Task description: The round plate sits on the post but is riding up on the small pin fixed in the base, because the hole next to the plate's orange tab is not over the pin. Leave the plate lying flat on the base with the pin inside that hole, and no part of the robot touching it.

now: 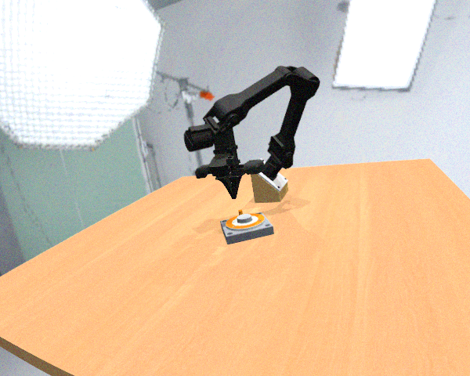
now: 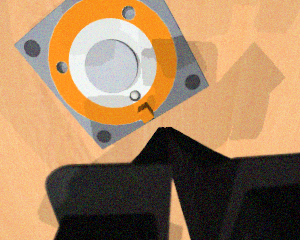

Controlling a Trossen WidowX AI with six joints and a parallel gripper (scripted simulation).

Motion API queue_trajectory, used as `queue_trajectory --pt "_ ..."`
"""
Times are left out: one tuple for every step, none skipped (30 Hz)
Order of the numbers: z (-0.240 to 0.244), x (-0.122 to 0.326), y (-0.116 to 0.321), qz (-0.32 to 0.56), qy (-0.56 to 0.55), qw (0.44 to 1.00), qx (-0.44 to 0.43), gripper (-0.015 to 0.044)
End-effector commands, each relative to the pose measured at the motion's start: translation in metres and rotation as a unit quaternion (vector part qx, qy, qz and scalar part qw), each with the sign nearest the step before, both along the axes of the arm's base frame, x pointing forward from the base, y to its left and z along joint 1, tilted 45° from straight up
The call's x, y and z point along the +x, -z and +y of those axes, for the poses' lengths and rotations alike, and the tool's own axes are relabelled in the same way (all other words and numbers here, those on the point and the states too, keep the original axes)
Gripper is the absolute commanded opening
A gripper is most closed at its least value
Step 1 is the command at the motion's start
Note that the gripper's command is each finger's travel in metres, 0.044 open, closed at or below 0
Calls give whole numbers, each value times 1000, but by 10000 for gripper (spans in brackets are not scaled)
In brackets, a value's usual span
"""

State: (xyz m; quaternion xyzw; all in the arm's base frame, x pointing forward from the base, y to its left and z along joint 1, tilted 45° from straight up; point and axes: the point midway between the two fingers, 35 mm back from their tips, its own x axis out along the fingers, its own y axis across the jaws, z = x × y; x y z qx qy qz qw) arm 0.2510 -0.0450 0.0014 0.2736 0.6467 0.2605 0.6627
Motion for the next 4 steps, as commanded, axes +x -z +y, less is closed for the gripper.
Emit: queue_trajectory --pt "0 0 0 2 2 1000 0 0" --pt "0 0 0 2 2 1000 0 0" --pt "0 0 0 2 2 1000 0 0" --pt "0 0 0 2 2 1000 0 0"
